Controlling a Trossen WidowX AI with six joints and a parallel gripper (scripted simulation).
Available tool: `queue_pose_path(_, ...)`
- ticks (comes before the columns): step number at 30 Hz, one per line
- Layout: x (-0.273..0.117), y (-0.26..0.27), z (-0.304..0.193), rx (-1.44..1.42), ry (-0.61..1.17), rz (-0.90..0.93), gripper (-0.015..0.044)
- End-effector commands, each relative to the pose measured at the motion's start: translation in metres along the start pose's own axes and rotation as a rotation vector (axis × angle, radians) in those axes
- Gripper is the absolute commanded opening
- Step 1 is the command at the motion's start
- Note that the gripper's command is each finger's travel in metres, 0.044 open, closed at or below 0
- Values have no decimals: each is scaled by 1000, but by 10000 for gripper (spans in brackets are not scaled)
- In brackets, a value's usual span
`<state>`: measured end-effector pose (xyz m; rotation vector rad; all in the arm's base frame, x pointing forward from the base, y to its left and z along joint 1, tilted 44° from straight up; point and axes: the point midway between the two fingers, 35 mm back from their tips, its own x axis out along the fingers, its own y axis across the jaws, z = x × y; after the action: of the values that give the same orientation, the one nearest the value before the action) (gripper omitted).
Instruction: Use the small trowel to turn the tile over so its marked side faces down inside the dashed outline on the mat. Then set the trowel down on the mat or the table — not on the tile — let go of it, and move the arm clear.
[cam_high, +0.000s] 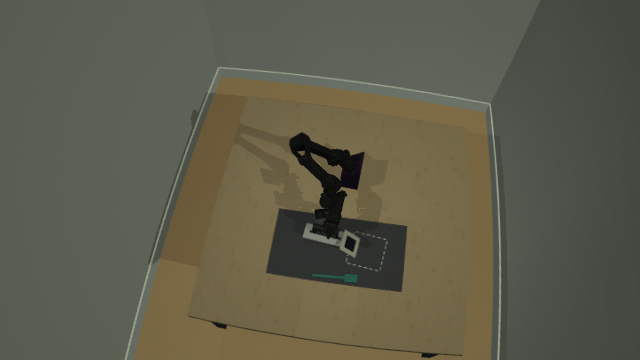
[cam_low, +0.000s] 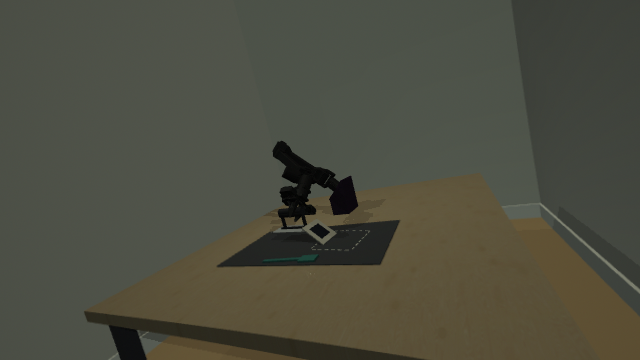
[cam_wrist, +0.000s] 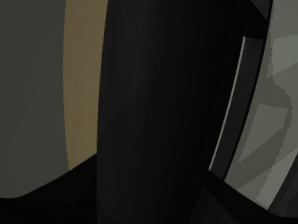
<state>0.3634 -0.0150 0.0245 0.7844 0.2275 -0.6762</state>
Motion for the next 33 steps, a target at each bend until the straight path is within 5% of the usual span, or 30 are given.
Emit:
queue_pose_path(1, -4, 9, -6, 11, 3, 18, 0)
queue_pose_path(33, -10, 17, -57, 13, 5, 18, 0)
